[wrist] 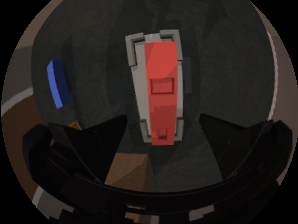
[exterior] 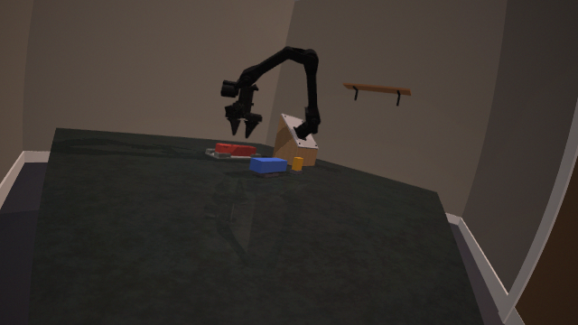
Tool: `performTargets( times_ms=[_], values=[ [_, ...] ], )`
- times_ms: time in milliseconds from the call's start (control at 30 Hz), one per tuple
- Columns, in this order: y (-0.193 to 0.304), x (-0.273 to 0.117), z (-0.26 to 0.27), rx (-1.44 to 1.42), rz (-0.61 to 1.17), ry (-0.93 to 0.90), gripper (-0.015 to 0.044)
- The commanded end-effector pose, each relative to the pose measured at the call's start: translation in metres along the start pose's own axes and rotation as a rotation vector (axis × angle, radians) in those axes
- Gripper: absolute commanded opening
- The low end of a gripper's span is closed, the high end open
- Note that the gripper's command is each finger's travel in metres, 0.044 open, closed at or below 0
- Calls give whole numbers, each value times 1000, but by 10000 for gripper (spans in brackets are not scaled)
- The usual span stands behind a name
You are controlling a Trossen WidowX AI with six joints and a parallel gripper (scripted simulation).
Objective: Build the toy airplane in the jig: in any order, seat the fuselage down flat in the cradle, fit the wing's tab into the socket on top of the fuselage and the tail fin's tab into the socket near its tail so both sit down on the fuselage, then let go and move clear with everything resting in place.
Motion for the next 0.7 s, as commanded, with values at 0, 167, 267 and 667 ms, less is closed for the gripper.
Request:
performTargets(
  times_ms=[0,167,267,667],
  values=[
    [2,-53,2,-12,-25,18,440],
    [1,-53,0,-12,-26,18,440],
    [-2,-50,-1,-109,-25,19,440],
    [-46,-51,78,-143,-31,62,440]
  ],
)
Point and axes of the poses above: the point midway between the two fingers, 35 mm back from their tips, its own x axis out along the fingers, its own z axis across the jaws, y = z × x, the point moved 7 cm from there along -x, back along the fingers, and after that the axes turned 2 degrees about x, right-handed, at the moved point
